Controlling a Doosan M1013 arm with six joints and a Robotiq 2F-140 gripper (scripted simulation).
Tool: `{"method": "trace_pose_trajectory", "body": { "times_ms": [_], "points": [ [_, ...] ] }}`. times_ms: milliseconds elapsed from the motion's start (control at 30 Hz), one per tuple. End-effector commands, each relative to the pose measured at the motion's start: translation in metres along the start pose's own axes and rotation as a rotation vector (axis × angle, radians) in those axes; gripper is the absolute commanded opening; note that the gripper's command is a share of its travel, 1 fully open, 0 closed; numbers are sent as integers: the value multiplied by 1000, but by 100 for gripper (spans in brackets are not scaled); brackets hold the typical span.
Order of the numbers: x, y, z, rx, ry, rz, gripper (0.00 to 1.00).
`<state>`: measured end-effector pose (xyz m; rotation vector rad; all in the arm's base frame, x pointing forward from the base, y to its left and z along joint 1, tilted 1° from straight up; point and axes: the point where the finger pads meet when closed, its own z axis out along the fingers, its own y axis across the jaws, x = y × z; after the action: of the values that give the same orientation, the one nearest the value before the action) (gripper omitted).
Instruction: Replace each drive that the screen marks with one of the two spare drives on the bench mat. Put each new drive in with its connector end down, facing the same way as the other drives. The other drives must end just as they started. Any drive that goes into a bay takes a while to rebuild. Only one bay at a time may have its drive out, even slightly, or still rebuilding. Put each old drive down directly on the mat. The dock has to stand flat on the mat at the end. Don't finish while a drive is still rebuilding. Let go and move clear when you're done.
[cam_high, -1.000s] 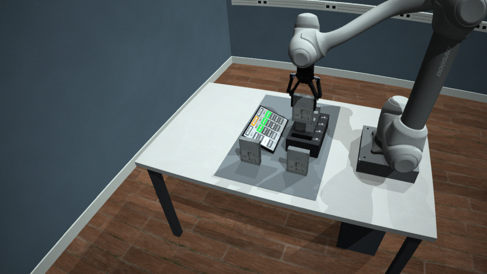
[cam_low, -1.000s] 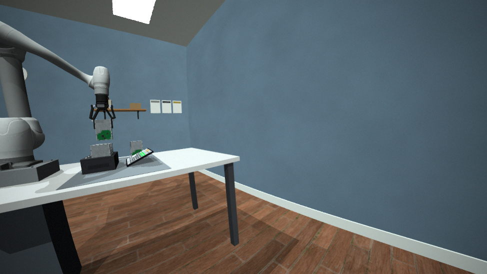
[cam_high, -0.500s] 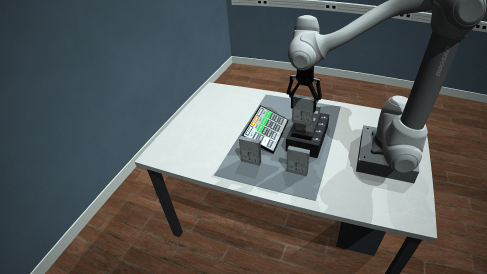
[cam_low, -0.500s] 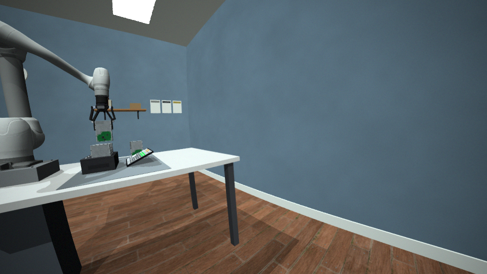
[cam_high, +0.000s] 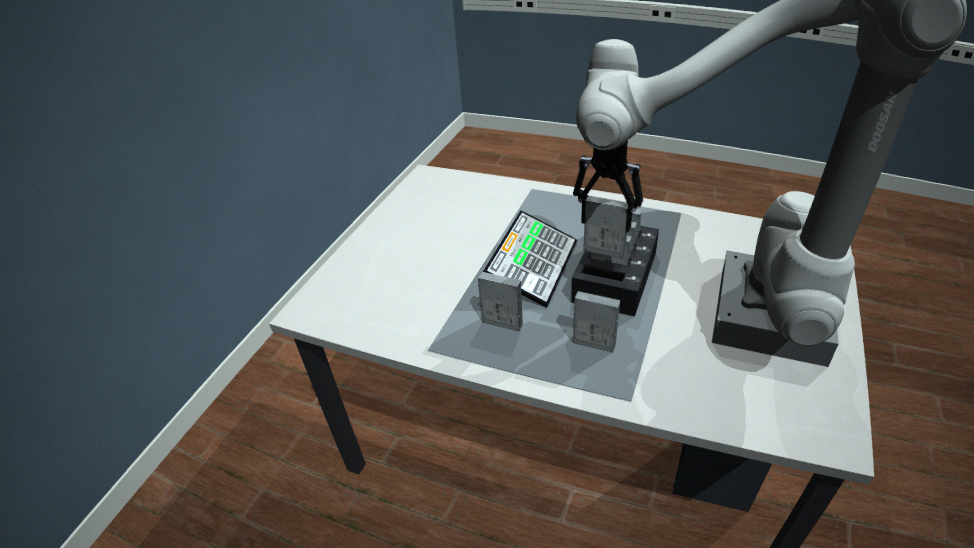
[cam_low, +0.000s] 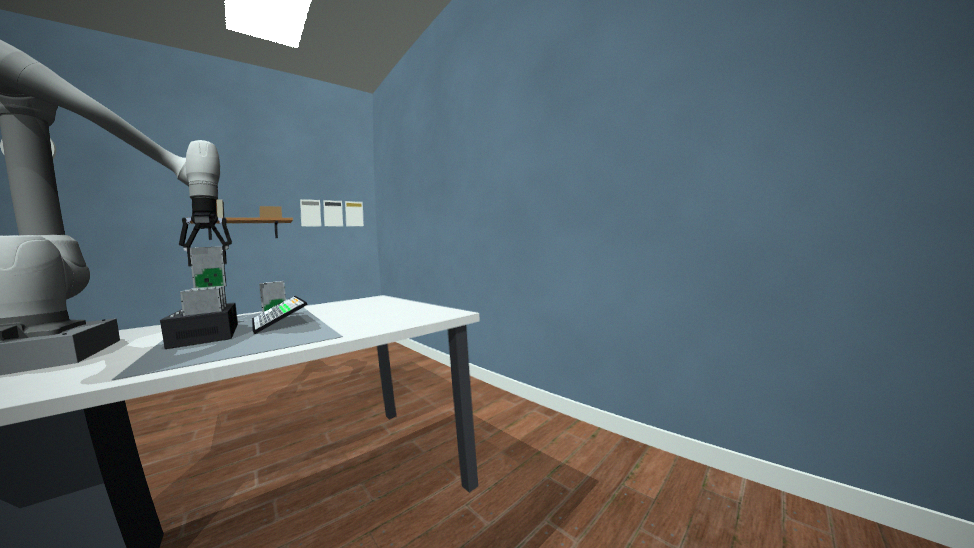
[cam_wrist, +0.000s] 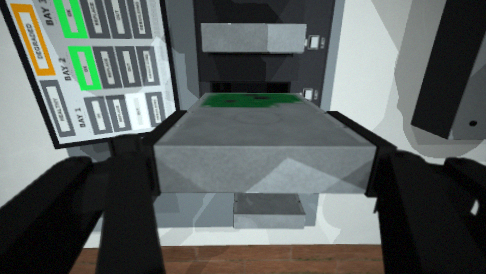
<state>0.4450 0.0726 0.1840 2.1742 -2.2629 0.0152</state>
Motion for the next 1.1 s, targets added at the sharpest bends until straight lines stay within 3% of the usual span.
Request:
{"method": "trace_pose_trajectory", "body": {
  "times_ms": [0, 1067],
  "points": [
    [0, 0, 5, 1, -1, 0, 10],
    [0, 0, 51, 1, -1, 0, 10]
  ]
}}
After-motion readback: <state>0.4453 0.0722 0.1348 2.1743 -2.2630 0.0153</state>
